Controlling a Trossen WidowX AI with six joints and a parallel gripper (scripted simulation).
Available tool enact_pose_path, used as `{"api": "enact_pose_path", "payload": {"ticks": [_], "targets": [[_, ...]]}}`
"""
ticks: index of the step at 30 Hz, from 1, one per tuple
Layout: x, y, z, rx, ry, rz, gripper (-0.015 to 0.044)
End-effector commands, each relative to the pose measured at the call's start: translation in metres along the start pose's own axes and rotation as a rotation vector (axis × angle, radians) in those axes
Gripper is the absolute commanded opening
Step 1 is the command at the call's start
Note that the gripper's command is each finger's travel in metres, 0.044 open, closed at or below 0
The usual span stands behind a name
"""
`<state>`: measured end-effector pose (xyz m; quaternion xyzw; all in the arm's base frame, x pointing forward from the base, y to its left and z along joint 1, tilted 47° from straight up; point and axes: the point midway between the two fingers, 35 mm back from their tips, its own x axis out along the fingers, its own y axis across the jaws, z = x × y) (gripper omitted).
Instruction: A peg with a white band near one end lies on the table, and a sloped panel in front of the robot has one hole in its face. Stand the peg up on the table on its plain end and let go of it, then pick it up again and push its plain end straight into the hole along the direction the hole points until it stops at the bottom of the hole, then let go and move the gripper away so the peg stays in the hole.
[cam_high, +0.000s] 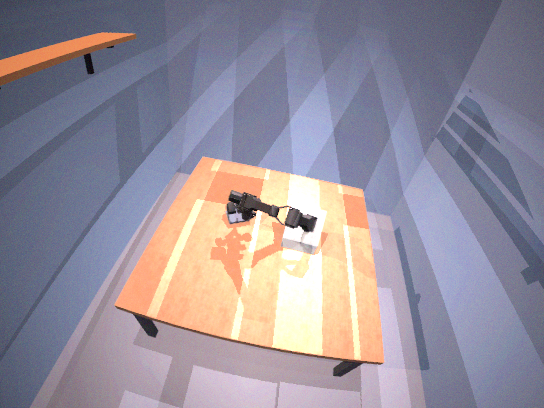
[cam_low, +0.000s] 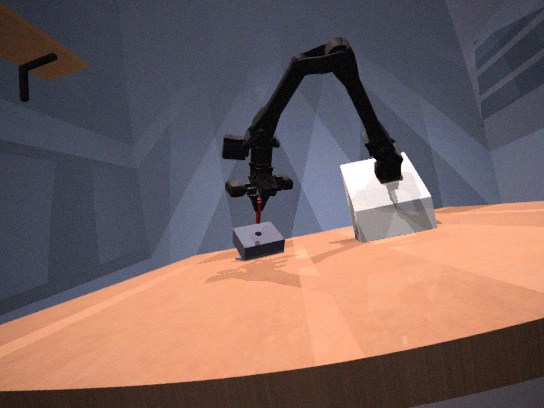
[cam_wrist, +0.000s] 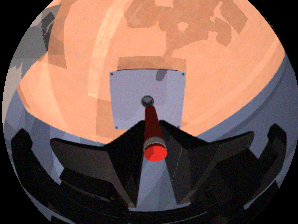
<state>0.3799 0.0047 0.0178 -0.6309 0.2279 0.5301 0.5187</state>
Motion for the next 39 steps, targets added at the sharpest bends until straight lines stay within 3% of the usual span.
{"api": "enact_pose_path", "payload": {"ticks": [1, 39], "targets": [[0.006, 0.002, 0.001, 0.005, 0.0, 0.008, 0.0], [0.029, 0.001, 0.0, -0.004, 0.004, 0.001, 0.0]]}}
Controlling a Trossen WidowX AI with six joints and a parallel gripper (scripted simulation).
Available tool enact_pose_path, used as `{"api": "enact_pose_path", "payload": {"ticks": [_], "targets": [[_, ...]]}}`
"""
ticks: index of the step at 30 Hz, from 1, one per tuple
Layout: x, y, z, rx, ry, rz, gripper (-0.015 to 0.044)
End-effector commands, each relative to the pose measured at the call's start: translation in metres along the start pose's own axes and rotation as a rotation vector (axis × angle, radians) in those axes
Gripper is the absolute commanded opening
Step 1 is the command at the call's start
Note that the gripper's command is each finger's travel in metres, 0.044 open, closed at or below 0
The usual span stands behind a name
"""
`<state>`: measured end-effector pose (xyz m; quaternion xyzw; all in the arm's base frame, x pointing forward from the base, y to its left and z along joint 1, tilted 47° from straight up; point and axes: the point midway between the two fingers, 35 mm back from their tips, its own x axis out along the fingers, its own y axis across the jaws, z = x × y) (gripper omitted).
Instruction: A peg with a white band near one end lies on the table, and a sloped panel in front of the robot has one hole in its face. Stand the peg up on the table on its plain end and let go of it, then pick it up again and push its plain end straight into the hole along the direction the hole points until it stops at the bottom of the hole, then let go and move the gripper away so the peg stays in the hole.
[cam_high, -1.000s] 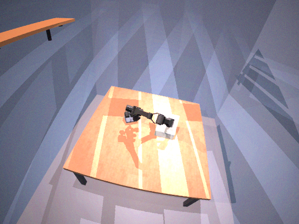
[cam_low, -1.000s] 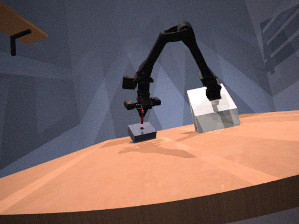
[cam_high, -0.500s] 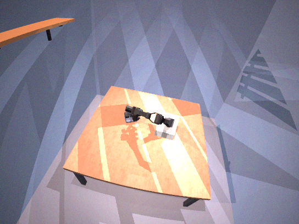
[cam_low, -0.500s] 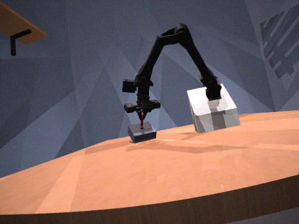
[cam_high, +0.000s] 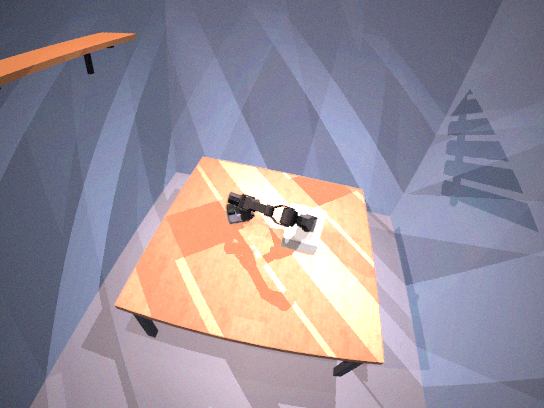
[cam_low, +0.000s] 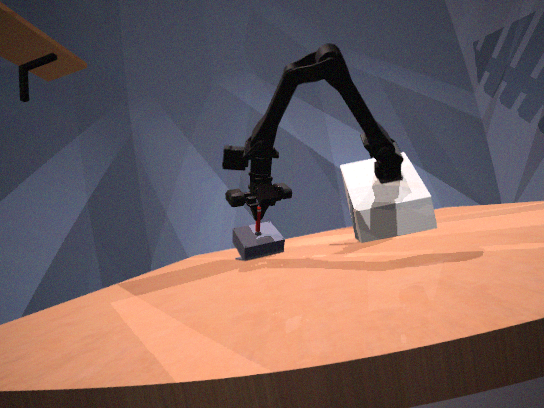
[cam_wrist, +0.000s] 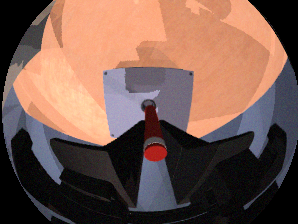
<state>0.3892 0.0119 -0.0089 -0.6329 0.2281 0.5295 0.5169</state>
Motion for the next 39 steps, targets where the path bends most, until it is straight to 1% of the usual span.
{"api": "enact_pose_path", "payload": {"ticks": [1, 18, 39], "targets": [[0.0, 0.0, 0.0, 0.0, 0.0, 0.0, 0.0], [0.001, 0.003, 0.002, 0.0, -0.001, 0.001, 0.0], [0.013, 0.004, 0.002, 0.0, -0.001, 0.0, 0.0]]}}
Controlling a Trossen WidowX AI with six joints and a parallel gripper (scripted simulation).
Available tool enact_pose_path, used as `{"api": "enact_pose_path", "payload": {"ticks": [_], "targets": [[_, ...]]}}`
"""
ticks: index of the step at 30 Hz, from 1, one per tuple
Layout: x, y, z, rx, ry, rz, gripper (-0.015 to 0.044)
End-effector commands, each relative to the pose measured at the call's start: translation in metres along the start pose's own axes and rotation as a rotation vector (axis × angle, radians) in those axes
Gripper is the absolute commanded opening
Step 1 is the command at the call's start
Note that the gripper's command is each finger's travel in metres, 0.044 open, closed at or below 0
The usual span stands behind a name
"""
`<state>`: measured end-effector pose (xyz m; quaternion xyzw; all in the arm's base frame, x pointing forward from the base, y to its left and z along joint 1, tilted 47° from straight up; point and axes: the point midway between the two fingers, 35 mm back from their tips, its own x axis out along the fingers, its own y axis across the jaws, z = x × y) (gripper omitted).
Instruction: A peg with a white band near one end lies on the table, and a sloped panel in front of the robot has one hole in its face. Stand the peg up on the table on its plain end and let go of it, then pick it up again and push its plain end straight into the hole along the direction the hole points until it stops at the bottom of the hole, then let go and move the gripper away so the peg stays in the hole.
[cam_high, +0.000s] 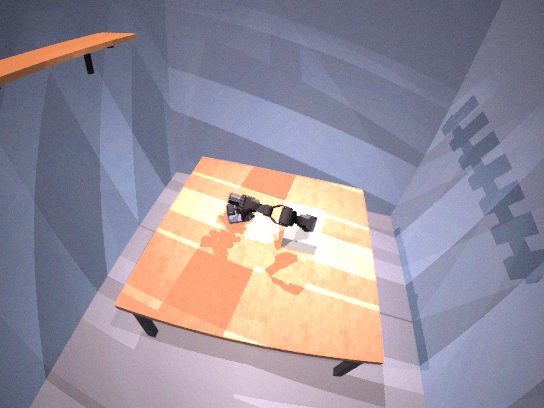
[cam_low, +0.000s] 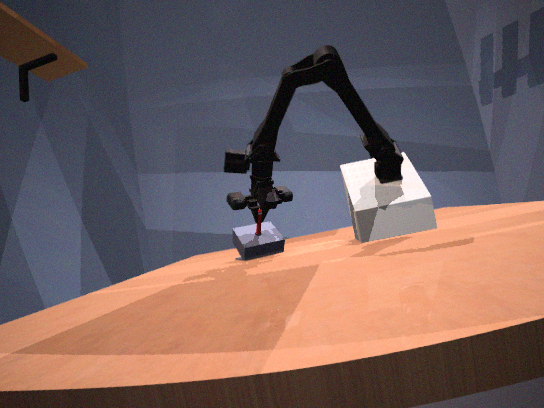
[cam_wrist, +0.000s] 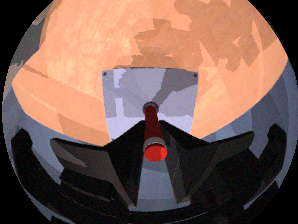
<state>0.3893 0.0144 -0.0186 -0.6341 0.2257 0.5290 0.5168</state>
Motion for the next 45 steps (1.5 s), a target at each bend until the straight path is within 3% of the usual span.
{"api": "enact_pose_path", "payload": {"ticks": [1, 45], "targets": [[0.004, 0.001, 0.0, 0.003, 0.0, 0.004, 0.0], [0.026, 0.0, 0.0, 0.001, -0.003, 0.003, 0.0]]}}
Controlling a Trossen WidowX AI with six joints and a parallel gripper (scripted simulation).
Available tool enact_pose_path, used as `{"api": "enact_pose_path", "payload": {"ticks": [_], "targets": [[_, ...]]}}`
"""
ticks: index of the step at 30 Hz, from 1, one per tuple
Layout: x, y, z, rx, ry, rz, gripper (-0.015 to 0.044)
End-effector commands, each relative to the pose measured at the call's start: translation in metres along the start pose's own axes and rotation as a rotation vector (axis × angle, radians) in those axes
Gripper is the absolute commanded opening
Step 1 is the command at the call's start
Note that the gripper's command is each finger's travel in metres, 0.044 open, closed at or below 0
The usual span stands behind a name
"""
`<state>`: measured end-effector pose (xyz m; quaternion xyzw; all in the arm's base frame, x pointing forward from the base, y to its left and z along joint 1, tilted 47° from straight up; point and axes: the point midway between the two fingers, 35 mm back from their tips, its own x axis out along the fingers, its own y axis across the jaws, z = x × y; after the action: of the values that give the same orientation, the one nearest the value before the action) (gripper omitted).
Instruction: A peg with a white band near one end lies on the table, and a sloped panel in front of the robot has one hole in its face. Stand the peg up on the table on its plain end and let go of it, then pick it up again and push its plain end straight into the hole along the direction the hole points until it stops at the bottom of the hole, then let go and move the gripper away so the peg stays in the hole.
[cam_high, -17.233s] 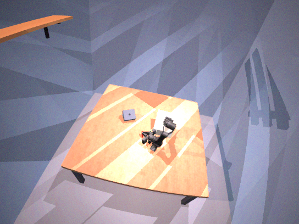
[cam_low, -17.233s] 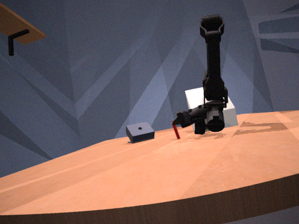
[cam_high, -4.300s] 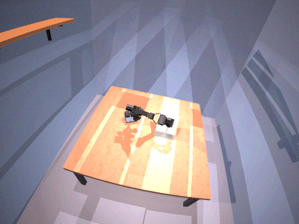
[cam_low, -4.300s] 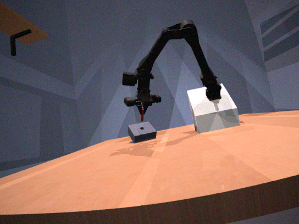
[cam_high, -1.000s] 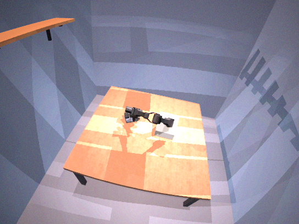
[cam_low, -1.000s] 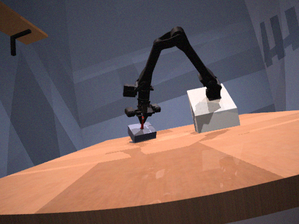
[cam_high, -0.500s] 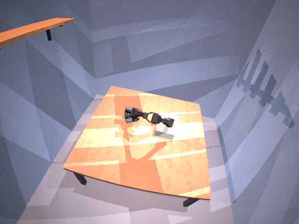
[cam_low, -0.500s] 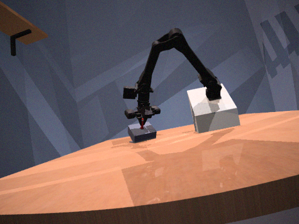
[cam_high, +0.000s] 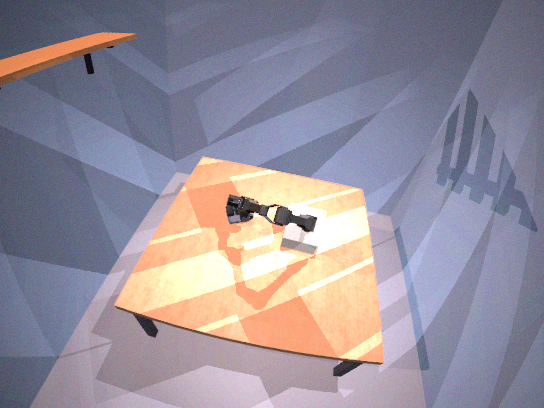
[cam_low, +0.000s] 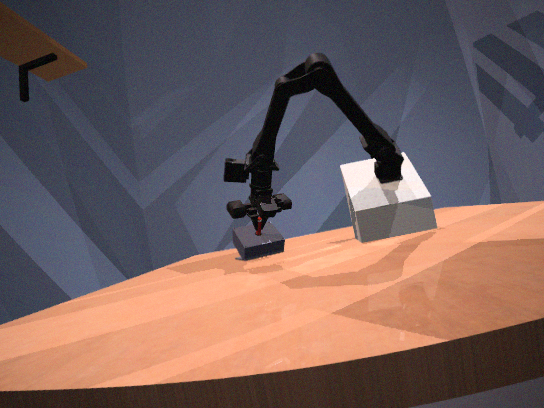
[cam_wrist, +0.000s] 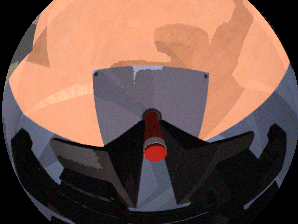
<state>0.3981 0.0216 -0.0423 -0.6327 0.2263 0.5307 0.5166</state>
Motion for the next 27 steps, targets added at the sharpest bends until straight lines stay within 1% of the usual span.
{"api": "enact_pose_path", "payload": {"ticks": [1, 5, 22, 27], "targets": [[0.0, 0.0, 0.0, 0.0, 0.0, 0.0, 0.0], [0.0, 0.0, 0.0, 0.0, 0.0, 0.0, 0.0], [-0.004, -0.001, 0.0, 0.0, 0.0, 0.0, 0.044], [-0.012, -0.001, -0.001, 0.0, 0.001, 0.001, 0.044]]}}
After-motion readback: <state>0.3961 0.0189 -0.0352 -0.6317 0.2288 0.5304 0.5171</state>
